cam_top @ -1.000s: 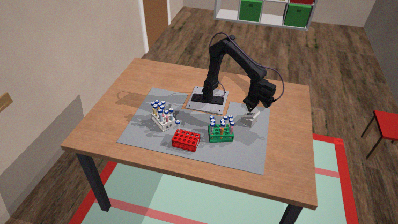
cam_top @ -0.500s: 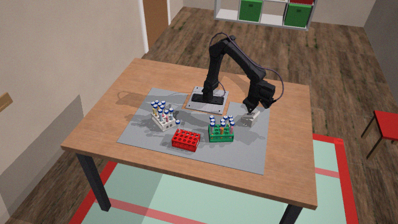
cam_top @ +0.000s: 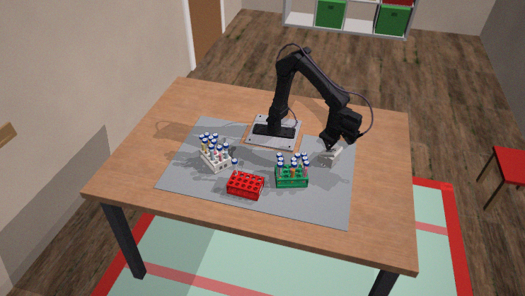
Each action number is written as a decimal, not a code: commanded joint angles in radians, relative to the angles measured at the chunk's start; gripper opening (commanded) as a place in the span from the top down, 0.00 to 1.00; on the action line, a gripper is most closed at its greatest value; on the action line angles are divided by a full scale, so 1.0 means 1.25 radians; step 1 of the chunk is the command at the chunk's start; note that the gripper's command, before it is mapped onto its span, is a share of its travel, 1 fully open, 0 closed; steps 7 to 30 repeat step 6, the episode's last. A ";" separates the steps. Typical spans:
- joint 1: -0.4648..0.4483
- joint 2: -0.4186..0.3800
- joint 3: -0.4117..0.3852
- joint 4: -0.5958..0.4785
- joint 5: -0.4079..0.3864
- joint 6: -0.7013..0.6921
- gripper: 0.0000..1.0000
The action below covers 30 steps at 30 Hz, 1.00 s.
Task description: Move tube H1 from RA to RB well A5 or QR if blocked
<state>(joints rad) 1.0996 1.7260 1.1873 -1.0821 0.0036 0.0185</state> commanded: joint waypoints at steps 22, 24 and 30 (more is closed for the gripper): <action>0.013 0.019 -0.019 0.052 0.002 0.005 1.00; 0.013 0.019 -0.019 0.052 0.002 0.005 1.00; 0.013 0.019 -0.019 0.052 0.002 0.005 1.00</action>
